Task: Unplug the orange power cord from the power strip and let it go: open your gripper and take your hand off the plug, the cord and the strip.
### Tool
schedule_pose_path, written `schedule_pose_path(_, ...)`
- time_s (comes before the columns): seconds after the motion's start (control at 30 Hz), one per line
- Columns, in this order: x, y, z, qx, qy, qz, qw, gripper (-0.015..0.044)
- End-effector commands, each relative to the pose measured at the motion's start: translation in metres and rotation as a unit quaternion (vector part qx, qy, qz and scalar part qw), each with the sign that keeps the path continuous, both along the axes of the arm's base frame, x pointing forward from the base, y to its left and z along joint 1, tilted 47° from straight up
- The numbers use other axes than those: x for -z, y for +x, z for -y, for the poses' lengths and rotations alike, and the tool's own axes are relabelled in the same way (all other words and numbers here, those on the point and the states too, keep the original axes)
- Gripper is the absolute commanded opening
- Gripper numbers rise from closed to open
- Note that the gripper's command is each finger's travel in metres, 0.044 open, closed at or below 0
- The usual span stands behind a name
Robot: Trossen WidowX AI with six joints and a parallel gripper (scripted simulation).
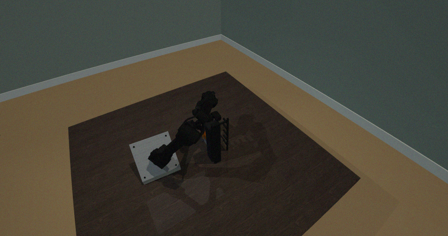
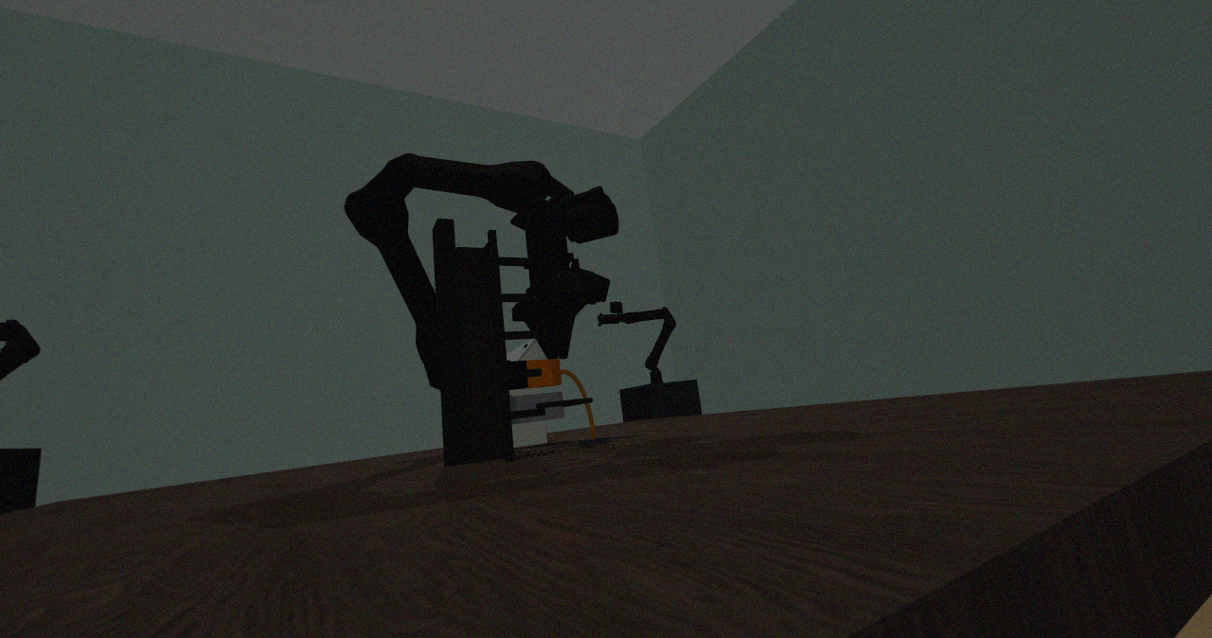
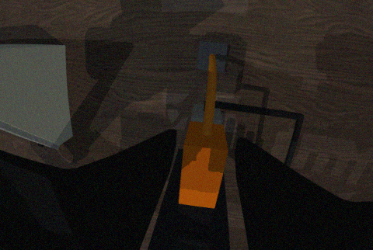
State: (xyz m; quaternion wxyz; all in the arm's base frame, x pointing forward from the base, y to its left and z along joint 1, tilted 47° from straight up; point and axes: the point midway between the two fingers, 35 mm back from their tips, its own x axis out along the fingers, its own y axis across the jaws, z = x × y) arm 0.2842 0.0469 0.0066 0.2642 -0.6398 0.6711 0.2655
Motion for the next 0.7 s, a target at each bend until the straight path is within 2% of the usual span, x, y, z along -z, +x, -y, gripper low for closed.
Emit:
schedule_pose_path(0.0, -0.008, 0.0, 0.006, -0.003, -0.001, 0.002, 1.0, 0.016)
schedule_pose_path(0.67, -0.006, -0.001, 0.017, -0.003, -0.001, 0.002, 1.0, 0.016)
